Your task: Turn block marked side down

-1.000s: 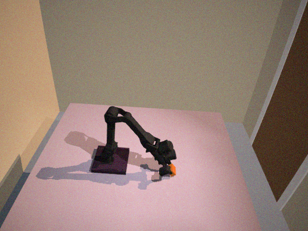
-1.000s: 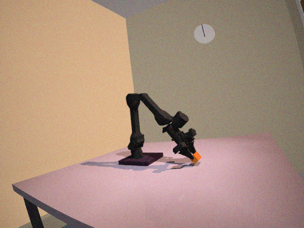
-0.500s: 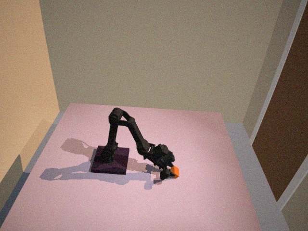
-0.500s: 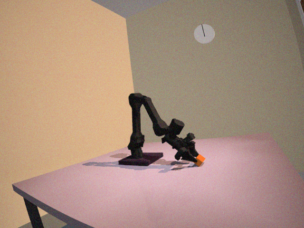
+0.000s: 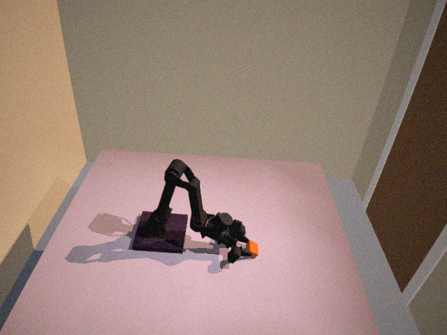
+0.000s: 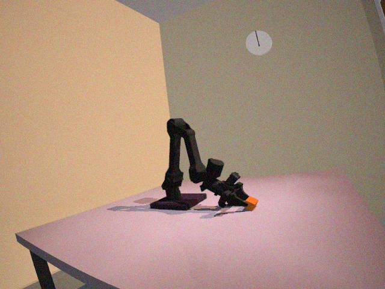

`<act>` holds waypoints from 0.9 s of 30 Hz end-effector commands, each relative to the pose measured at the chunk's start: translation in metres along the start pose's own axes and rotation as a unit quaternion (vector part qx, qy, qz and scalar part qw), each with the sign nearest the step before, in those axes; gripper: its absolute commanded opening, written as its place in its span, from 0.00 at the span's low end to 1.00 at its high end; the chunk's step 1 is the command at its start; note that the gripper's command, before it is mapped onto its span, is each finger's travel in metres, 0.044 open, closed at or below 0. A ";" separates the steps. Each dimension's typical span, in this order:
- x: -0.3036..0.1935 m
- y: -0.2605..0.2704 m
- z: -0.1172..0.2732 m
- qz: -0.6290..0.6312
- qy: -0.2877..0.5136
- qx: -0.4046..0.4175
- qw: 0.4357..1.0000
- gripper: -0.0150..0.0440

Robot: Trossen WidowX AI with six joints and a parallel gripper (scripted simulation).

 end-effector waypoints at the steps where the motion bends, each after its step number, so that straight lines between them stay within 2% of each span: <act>1: -0.008 0.001 0.007 -0.001 -0.020 0.007 1.000 0.25; 21: -0.008 0.001 0.011 -0.001 -0.042 0.011 0.999 0.25; 27: -0.008 0.001 0.011 -0.001 -0.042 0.011 0.999 0.52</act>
Point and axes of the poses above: the point midway between the two fingers, 35 mm back from their tips, its own z axis back along the fingers, its own y axis across the jaws, x = y × z, the point moved 6 cm from there along z, back along the fingers, and after that the axes turned 10 degrees about -z, right-handed, at the moved point
